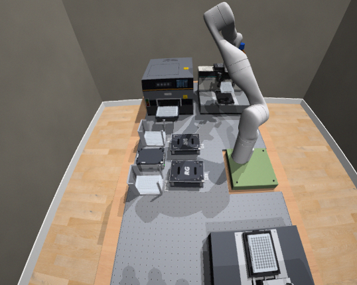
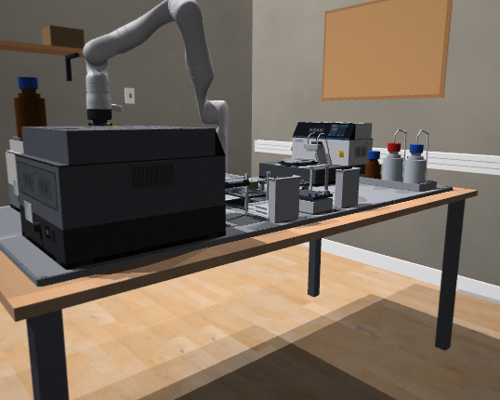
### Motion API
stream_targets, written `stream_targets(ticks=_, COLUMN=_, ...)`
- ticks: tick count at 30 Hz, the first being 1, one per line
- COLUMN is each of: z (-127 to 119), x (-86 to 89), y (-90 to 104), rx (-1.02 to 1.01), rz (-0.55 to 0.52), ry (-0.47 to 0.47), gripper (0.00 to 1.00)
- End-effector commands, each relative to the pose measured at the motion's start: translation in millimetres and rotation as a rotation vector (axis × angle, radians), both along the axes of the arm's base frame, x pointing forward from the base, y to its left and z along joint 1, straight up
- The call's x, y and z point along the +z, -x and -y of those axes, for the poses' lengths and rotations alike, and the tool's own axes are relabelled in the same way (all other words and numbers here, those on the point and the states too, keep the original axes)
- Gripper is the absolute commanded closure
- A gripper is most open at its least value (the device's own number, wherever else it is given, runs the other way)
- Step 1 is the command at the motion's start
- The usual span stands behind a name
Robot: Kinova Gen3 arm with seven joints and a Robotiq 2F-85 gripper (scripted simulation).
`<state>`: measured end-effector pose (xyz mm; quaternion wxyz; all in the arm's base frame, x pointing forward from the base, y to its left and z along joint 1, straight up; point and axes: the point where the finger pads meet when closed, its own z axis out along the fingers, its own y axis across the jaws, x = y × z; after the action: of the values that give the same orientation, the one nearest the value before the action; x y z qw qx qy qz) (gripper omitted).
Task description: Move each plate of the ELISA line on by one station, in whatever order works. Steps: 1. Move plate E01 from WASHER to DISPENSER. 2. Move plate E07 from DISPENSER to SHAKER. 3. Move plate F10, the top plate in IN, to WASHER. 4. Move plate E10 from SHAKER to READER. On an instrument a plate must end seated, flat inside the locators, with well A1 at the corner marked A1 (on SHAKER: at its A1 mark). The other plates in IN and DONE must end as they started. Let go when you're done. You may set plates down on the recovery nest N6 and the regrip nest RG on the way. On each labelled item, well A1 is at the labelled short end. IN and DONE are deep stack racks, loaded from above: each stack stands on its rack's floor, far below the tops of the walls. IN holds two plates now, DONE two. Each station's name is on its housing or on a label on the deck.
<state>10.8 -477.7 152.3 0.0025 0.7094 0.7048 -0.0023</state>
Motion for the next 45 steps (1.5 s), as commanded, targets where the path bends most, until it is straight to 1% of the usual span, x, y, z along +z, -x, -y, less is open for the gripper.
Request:
stream_targets(ticks=1, z=0.4, x=3.7, y=0.0, rx=0.000, rz=0.000, ry=0.002, gripper=0.06)
stream_targets(ticks=5, z=0.3, x=6.4, y=0.0, rx=0.000, rz=0.000, ry=0.002, gripper=0.06)
stream_targets(ticks=34, z=0.0, x=42.2, y=0.1, rx=0.000, rz=0.000, ry=0.002, gripper=0.06)
stream_targets(ticks=42, z=0.0, x=42.1, y=0.1, rx=0.000, rz=0.000, ry=0.002, gripper=0.06)
stream_targets(ticks=45, z=-9.9, x=42.2, y=-0.3, rx=0.035, rz=0.000, ry=0.002, gripper=0.06)
